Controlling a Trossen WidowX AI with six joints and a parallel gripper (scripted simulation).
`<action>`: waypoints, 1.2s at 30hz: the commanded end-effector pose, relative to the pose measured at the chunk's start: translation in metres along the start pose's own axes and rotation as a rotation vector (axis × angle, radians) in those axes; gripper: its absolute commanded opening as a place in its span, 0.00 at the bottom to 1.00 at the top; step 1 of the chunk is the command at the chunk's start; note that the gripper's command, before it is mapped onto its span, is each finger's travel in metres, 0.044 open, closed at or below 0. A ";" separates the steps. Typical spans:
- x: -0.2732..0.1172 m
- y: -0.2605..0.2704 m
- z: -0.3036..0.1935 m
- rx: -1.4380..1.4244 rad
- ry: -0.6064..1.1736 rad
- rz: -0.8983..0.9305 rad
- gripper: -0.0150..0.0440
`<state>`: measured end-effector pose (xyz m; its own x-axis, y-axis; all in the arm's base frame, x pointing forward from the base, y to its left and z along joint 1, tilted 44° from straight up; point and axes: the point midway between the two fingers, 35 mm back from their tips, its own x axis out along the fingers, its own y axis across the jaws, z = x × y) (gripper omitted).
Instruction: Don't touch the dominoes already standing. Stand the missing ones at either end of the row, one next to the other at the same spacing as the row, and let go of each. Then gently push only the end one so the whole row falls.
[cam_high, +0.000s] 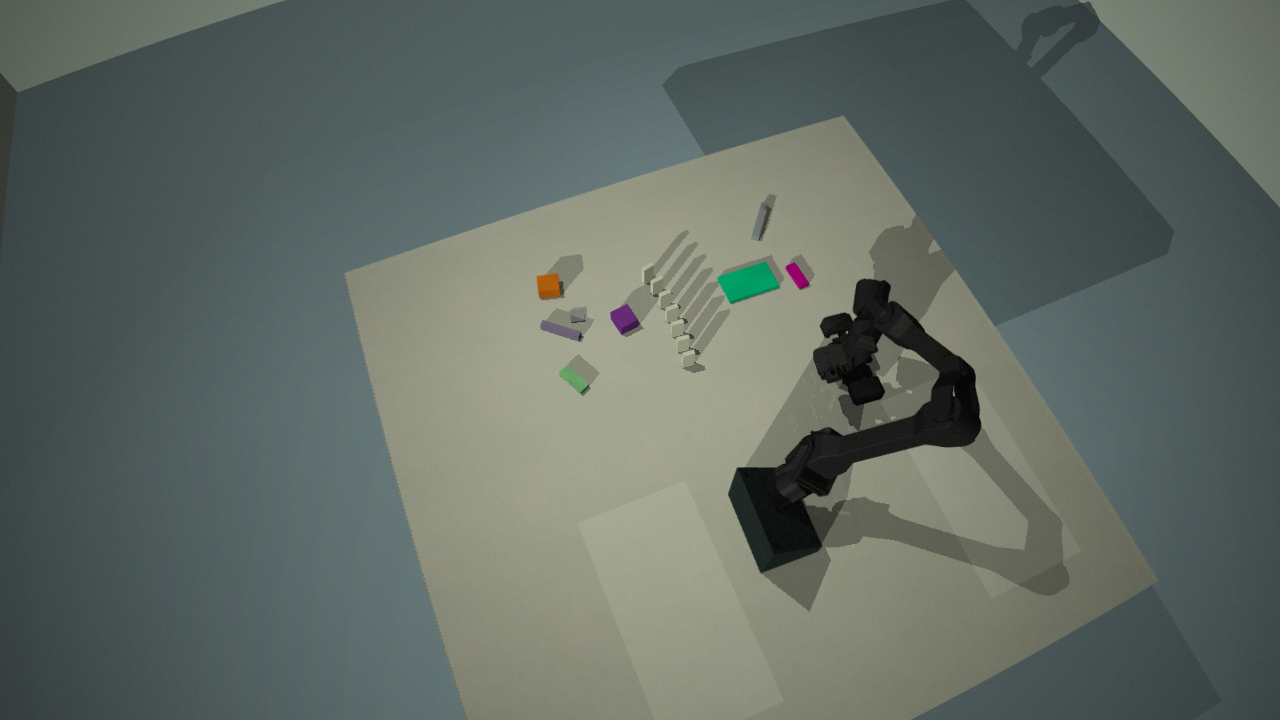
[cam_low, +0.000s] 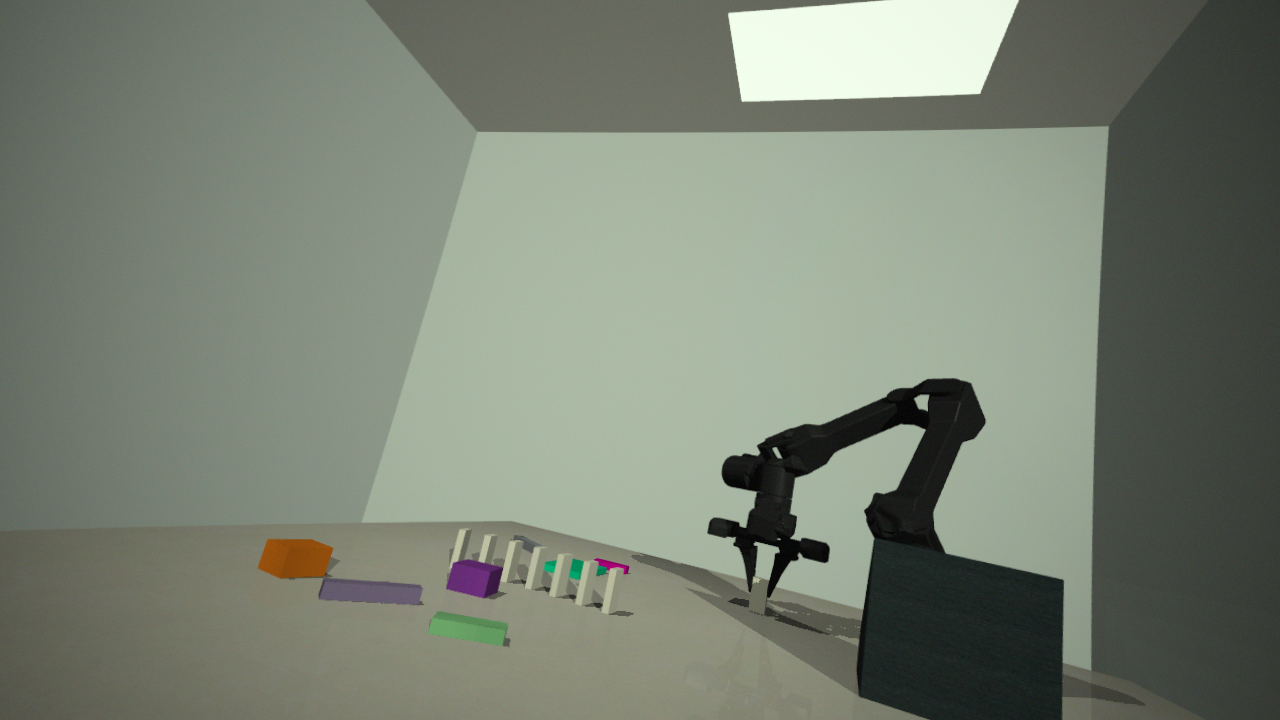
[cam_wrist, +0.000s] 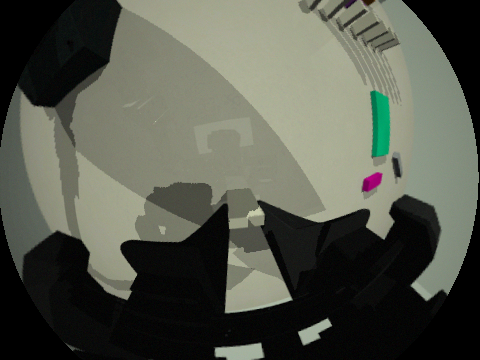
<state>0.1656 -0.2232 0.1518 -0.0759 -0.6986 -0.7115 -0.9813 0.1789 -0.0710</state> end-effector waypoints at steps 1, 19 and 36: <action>-0.025 -0.010 0.004 0.041 -0.019 -0.028 0.44; -0.131 0.000 -0.001 -0.028 -0.009 0.014 0.44; -0.136 -0.073 0.113 0.640 -0.076 0.031 0.44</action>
<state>0.2262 -0.1010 0.2079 -0.0779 -0.6583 -0.7487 -0.8755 0.4044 -0.2645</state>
